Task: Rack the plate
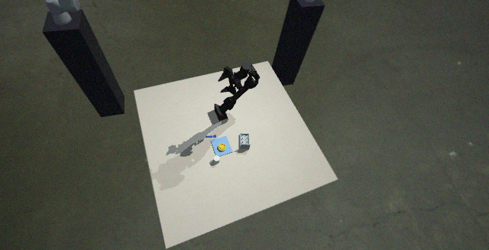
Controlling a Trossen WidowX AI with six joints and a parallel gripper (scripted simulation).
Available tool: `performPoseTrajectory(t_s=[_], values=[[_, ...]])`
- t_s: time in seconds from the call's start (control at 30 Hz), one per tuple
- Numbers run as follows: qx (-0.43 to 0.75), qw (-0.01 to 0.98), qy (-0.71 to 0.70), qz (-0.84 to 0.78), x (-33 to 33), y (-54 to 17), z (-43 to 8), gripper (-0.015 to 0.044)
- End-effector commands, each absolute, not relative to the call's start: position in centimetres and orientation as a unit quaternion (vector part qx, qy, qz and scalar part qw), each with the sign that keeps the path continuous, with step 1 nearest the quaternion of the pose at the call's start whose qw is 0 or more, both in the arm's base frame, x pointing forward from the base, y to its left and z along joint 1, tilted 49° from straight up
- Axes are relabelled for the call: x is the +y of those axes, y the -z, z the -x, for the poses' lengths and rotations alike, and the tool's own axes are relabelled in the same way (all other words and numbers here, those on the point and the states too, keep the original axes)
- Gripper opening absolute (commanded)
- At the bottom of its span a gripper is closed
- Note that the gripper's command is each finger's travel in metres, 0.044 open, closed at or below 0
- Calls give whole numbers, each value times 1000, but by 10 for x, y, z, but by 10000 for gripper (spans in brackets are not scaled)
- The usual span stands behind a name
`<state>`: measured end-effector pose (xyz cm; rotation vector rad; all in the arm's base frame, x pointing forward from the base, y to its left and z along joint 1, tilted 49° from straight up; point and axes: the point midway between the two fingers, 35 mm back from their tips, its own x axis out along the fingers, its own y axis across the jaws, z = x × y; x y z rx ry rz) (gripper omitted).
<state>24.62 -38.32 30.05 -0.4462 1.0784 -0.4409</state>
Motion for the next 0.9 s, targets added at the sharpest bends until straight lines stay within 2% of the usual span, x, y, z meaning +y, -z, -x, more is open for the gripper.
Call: performPoseTrajectory(t_s=[0.0, 0.43, 0.87], values=[[517, 824, 154, 173, -370, -268, -265, 400], [560, 828, -14, 40, -311, -171, -312, 400], [600, 777, -155, -112, -234, -96, -335, 400]])
